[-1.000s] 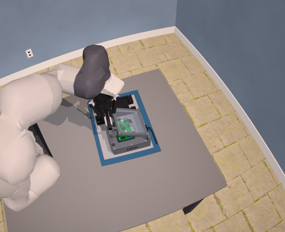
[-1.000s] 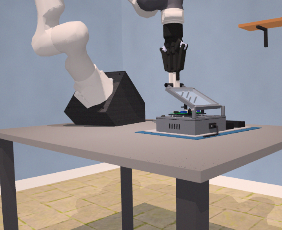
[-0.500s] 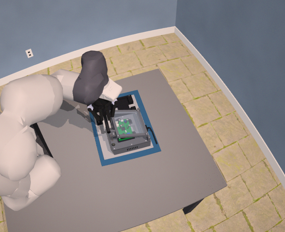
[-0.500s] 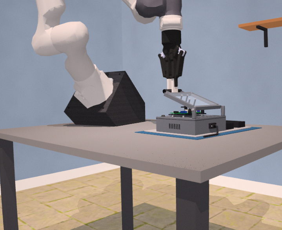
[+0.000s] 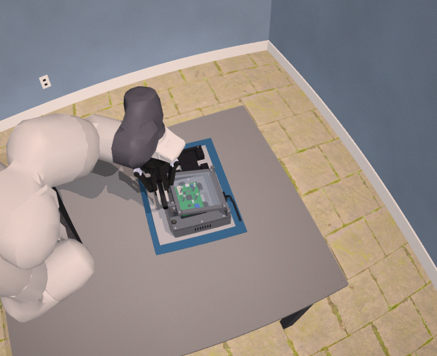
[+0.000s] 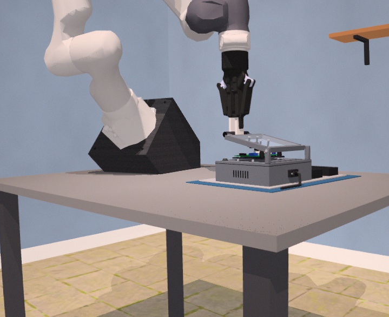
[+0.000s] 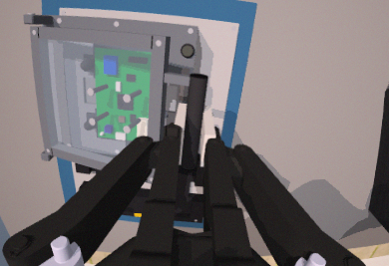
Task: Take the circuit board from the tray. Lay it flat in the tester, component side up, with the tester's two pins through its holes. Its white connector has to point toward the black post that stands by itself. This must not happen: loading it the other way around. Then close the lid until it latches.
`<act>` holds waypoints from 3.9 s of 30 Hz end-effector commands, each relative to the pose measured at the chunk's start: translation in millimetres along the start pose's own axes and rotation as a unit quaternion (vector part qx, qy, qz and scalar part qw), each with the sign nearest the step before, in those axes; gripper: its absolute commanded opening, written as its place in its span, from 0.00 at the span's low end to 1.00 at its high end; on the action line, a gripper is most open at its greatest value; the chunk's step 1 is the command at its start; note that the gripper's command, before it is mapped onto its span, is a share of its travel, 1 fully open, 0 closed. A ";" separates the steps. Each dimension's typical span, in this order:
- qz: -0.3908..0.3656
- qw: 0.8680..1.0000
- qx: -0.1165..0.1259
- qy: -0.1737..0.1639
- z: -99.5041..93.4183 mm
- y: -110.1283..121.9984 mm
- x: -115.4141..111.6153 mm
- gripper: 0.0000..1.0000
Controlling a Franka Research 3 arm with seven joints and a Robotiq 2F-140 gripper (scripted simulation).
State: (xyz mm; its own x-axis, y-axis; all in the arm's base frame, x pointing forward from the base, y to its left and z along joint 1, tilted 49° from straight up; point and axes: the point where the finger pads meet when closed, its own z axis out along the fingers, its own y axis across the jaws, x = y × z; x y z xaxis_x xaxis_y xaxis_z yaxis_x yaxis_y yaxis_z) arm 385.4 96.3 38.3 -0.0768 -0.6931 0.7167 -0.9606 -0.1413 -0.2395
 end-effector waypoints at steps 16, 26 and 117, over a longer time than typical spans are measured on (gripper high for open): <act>0.001 1.000 0.000 0.000 23.1 3.0 0.2 0.00; 0.001 1.000 0.000 0.000 28.9 3.2 0.2 0.00; 0.000 1.000 0.000 -0.001 36.9 3.5 0.2 0.00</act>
State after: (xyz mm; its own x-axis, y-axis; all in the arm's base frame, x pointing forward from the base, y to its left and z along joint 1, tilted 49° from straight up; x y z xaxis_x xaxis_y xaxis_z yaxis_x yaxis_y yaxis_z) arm 390.6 71.9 15.0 -0.0781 -0.6928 0.7169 -0.9611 -0.1388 -0.2389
